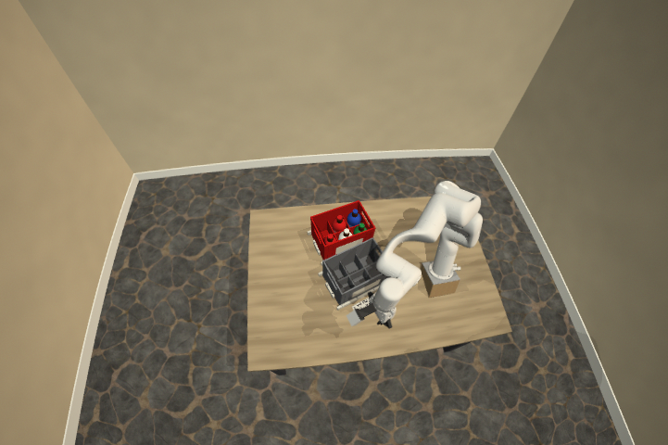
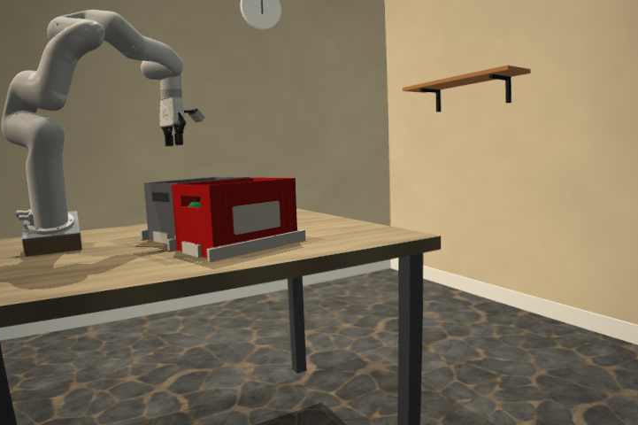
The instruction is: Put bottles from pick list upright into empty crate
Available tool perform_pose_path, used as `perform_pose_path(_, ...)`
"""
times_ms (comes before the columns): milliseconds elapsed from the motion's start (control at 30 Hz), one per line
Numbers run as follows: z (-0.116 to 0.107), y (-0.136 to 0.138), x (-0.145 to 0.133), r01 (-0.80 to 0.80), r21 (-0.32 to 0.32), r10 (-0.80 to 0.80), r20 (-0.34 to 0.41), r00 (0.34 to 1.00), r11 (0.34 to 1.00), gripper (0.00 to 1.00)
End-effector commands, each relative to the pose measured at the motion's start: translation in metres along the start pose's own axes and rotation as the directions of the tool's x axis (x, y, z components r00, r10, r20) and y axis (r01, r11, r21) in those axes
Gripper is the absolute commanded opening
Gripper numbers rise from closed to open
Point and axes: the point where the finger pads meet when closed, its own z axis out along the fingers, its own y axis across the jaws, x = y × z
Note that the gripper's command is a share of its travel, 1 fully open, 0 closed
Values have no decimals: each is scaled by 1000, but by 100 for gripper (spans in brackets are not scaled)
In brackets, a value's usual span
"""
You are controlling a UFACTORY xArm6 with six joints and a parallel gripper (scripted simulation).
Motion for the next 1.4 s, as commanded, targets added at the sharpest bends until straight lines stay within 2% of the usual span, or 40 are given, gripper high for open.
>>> perform_pose_path(0,8,20,12,5,4,-5,-4,1000,1000,65)
perform_pose_path(967,59,121,66,5,3,-5,-5,1000,1000,65)
perform_pose_path(1367,60,123,67,5,3,-5,-5,1000,1000,65)
